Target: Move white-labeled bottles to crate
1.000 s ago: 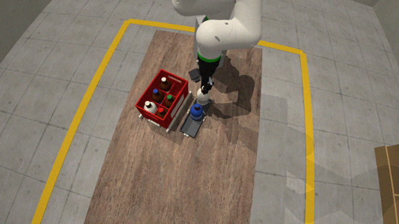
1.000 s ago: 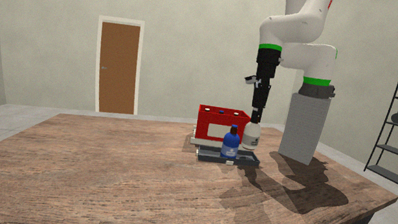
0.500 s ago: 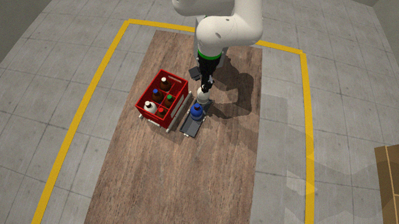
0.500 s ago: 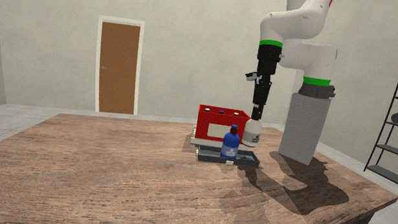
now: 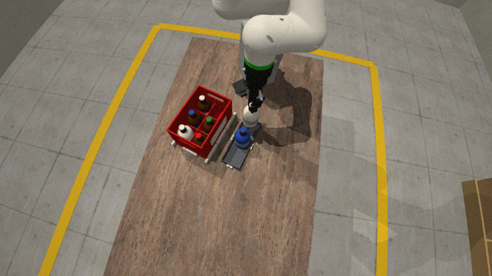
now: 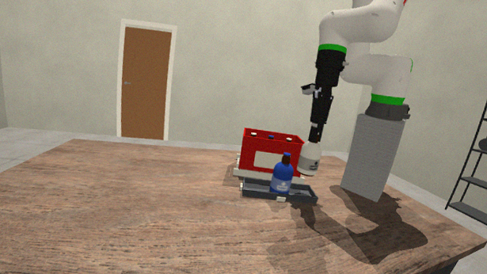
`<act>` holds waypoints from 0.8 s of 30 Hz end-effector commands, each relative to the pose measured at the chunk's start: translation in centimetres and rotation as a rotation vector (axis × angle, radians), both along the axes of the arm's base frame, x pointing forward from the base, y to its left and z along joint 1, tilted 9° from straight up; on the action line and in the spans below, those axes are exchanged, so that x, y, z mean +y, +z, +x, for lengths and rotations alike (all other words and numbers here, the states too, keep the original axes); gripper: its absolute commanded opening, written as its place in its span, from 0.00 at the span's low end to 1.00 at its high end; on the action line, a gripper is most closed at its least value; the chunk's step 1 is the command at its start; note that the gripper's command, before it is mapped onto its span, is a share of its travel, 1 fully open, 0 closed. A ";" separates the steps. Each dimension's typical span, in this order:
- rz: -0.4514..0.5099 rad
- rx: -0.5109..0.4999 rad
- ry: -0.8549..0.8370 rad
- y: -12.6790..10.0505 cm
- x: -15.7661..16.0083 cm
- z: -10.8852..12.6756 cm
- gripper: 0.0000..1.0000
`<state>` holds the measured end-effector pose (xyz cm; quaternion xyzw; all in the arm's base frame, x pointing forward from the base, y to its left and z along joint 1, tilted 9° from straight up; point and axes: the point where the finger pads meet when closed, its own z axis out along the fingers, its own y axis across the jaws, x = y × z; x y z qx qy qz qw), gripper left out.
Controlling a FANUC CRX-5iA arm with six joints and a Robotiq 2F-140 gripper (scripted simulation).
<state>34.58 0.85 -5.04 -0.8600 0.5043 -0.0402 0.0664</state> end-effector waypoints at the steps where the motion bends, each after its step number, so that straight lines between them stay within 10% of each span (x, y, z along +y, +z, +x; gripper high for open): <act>1: 0.000 -0.001 0.000 0.4 0.0 0.0 0.10; 24: 0.000 -0.001 0.000 2.7 -0.2 -0.3 0.10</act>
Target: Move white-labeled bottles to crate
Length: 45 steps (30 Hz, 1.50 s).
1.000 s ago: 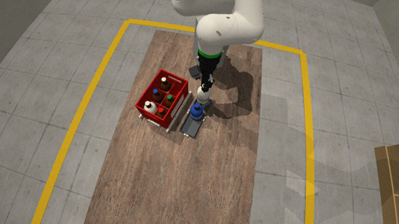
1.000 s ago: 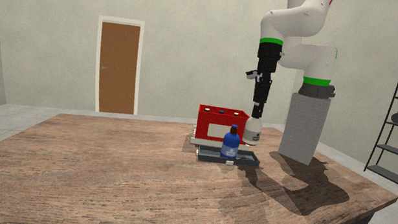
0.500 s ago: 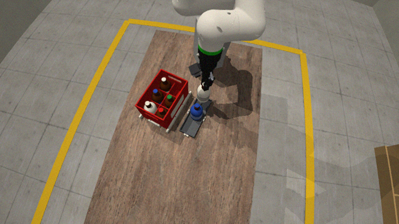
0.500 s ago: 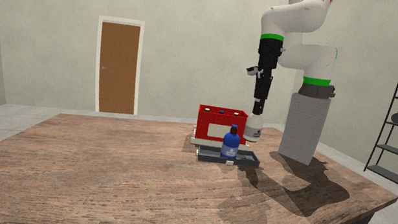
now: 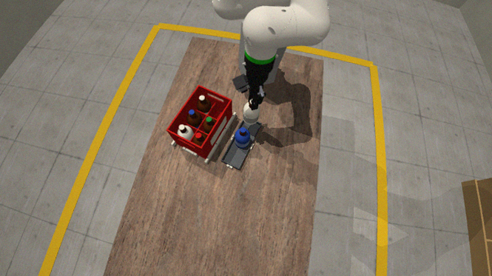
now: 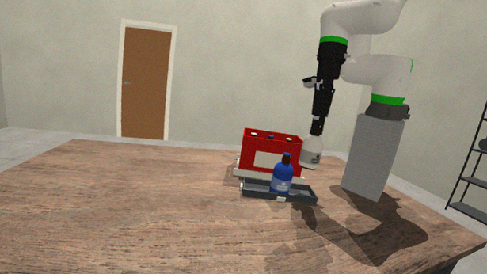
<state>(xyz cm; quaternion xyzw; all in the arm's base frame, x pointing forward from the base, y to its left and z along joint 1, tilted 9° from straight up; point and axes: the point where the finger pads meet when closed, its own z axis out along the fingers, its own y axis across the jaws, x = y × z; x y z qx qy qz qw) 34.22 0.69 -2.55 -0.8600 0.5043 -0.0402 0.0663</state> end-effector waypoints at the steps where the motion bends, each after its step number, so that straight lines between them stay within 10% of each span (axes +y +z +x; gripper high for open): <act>1: 0.000 -0.001 0.000 0.3 0.0 0.0 0.10; 45: 0.000 -0.001 0.000 4.5 -0.3 -0.6 0.10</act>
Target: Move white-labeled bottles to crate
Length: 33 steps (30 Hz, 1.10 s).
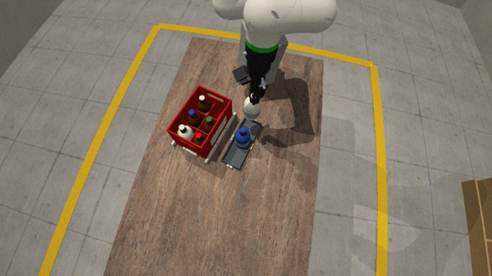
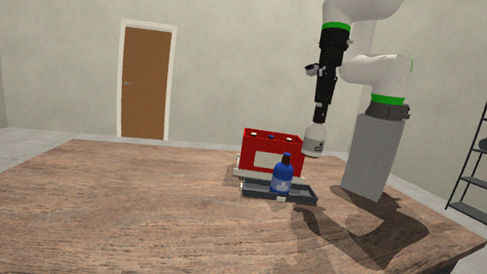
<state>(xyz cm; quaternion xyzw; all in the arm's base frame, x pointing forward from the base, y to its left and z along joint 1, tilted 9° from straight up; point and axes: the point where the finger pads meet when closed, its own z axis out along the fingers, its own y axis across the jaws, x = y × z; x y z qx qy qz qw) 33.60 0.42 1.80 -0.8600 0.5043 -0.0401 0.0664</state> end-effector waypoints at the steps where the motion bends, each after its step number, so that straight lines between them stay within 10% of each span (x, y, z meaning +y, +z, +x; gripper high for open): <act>1: 0.000 -0.001 0.000 0.3 0.0 0.0 0.10; 33: 0.000 -0.001 0.000 1.8 -0.1 -0.2 0.10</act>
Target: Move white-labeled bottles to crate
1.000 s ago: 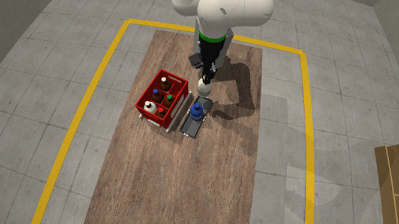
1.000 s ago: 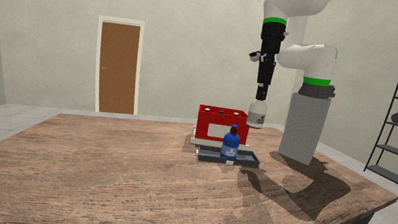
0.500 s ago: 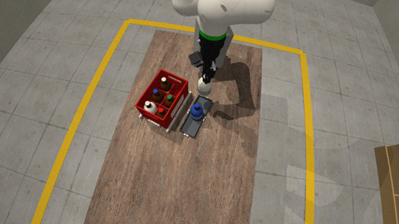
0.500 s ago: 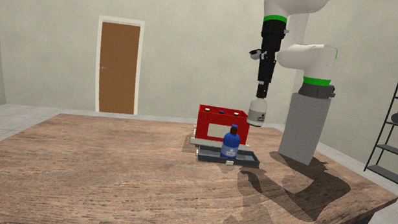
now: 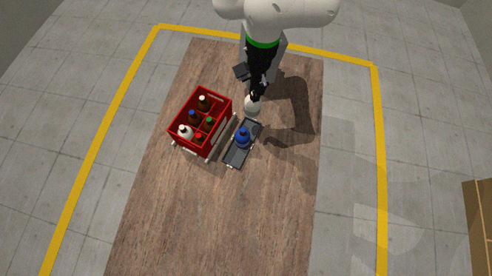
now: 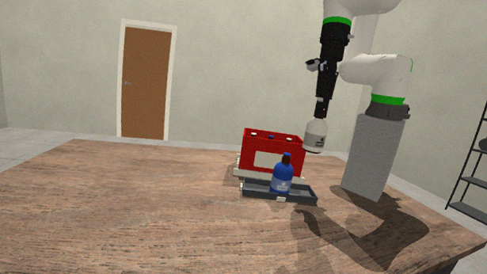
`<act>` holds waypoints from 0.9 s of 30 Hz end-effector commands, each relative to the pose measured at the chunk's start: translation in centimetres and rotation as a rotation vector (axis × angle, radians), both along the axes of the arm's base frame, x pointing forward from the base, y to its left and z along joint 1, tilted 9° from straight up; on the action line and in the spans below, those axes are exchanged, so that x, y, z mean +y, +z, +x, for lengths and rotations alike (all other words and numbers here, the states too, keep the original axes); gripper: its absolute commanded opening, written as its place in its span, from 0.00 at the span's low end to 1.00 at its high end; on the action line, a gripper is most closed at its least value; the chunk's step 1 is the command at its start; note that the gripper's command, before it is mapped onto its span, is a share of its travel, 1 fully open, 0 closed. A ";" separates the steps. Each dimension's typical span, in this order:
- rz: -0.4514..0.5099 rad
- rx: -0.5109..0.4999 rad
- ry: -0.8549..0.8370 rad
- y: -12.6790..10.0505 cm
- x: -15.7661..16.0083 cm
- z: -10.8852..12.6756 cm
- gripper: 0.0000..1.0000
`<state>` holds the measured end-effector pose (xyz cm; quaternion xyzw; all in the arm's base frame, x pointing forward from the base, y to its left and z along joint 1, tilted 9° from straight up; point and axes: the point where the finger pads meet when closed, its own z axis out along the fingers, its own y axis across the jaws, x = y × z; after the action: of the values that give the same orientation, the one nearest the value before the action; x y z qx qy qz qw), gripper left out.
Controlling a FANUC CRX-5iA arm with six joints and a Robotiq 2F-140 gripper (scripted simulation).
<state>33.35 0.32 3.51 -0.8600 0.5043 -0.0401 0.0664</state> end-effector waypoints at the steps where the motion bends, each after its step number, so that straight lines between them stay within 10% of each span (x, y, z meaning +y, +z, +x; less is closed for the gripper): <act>1: 0.000 -0.001 0.000 0.1 0.0 0.0 0.10; 27: 0.000 -0.001 0.000 0.5 0.0 0.0 0.10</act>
<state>33.29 0.29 3.91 -0.8600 0.5043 -0.0401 0.0664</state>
